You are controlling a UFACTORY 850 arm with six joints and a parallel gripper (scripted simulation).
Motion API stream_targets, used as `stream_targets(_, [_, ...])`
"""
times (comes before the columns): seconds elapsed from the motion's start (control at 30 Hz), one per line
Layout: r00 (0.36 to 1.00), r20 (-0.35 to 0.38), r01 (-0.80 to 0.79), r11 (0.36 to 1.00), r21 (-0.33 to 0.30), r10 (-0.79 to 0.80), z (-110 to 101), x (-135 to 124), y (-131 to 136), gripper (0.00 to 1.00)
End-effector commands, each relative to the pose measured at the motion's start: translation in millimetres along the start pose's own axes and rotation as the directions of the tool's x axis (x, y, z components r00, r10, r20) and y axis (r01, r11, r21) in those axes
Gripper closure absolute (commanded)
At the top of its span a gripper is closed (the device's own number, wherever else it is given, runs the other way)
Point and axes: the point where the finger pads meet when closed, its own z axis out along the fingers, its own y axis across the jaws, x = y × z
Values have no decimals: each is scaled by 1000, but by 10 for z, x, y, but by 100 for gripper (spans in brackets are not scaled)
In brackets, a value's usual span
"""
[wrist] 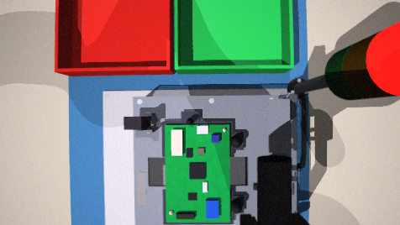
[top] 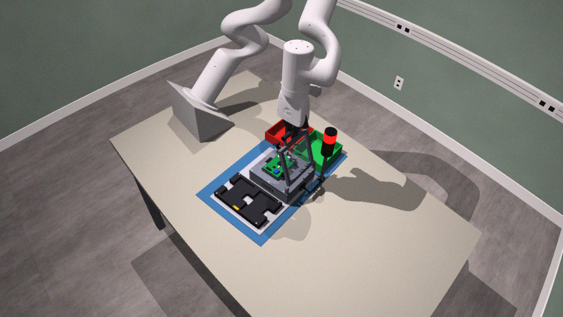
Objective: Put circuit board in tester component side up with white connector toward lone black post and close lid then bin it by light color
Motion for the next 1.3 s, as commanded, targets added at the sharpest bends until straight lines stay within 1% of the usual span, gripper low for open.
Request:
stream_targets(0.0, [1000, 0, 0, 1000, -1, 0, -45, -2, 109, 100])
stream_targets(0.33, [1000, 0, 0, 1000, -1, 0, -99, -2, 321, 100])
stream_targets(0.77, [1000, 0, 0, 1000, -1, 0, -104, -2, 346, 100])
stream_targets(0.8, [1000, 0, 0, 1000, -1, 0, -104, -2, 346, 72])
stream_targets(1.27, [1000, 0, 0, 1000, -1, 0, -104, -2, 346, 72])
